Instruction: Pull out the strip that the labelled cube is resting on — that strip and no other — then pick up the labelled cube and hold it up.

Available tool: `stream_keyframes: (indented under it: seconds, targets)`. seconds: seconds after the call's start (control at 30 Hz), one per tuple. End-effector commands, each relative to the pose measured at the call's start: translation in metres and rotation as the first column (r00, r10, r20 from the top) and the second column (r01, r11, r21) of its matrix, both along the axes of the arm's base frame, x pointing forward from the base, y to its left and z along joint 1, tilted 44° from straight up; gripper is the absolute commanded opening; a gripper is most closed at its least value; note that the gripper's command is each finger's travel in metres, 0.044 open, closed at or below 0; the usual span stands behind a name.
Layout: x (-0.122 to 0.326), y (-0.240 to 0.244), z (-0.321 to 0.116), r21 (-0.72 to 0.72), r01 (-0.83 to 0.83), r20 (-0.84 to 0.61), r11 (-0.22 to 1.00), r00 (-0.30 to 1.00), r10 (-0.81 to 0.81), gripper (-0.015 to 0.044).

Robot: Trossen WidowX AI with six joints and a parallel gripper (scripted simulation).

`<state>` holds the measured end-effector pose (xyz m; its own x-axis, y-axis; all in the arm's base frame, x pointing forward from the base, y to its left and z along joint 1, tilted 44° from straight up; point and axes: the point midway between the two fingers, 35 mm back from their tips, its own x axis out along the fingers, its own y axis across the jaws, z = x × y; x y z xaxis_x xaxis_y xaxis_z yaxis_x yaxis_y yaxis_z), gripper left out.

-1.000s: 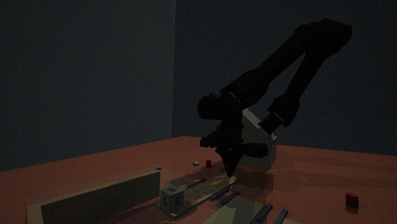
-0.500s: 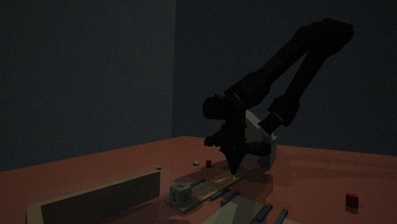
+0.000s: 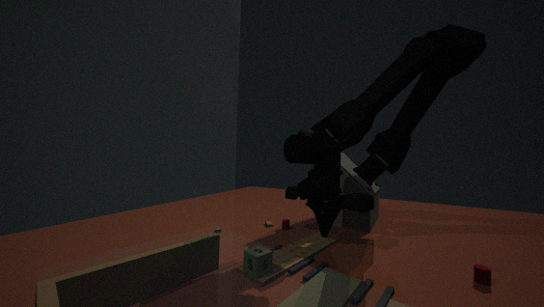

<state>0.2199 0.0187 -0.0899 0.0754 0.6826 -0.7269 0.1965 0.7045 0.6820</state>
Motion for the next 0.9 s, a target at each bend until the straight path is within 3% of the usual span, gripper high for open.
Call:
stream_keyframes:
  seconds: [0.0, 0.87]
  targets:
    - [-0.015, 0.006, -0.002, 0.006, -0.011, -0.026, 1.0, 1.0, 0.011, 0.0]
    - [-0.026, 0.008, -0.001, 0.006, -0.011, -0.027, 1.0, 1.0, 0.011, 0.0]
